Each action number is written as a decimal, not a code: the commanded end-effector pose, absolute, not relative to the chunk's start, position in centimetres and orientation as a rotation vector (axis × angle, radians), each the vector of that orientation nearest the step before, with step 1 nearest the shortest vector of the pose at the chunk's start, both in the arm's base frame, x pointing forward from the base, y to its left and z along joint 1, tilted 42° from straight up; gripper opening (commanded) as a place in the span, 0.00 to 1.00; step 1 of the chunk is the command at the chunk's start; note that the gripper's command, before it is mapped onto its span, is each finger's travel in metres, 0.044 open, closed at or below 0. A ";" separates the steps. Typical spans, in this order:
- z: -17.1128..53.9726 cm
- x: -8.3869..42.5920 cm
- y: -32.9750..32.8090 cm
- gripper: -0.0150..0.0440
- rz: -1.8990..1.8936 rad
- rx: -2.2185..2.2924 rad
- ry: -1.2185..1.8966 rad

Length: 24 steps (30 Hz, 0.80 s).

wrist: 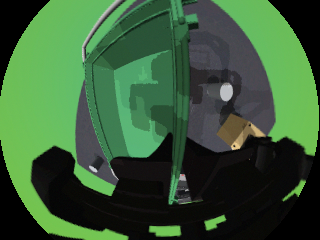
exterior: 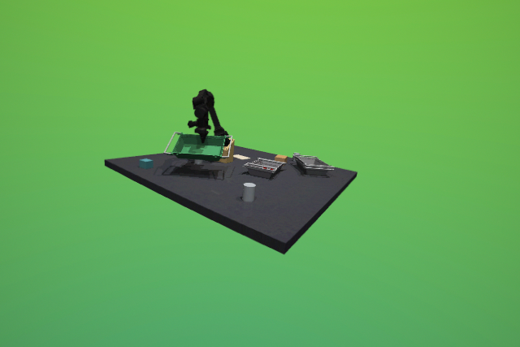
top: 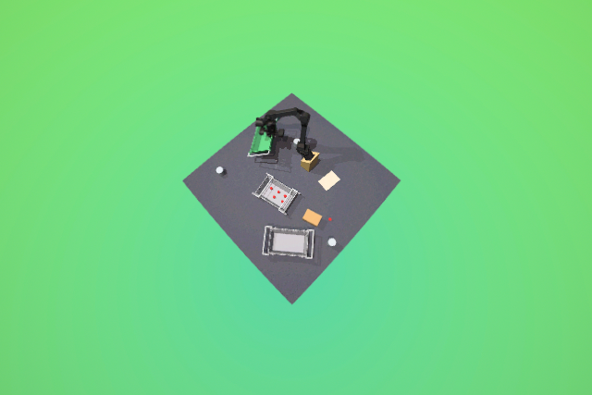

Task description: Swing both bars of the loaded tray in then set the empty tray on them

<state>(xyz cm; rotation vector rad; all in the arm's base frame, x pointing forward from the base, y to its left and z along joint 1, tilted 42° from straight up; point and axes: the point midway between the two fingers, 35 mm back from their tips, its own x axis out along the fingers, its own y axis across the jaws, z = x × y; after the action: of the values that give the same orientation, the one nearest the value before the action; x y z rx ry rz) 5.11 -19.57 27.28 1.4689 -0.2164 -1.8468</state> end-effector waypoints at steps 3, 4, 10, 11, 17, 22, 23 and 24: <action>27.3 6.8 -20.0 0.25 -1.824 1.461 -0.167; 27.1 7.1 -20.0 0.25 -1.823 1.459 -0.154; 26.4 8.9 -20.3 0.25 -1.814 1.445 -0.075; 26.3 9.2 -20.4 0.25 -1.813 1.442 -0.063; 25.6 11.1 -20.5 0.25 -1.804 1.421 0.014; 24.9 12.8 -20.4 0.25 -1.796 1.399 0.076; 24.8 13.1 -20.3 0.25 -1.794 1.394 0.088; 24.6 13.4 -20.3 0.25 -1.792 1.389 0.100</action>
<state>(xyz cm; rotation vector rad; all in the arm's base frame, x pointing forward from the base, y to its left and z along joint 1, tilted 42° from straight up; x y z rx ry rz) 12.41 -20.44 24.41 1.3986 0.0873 -1.8143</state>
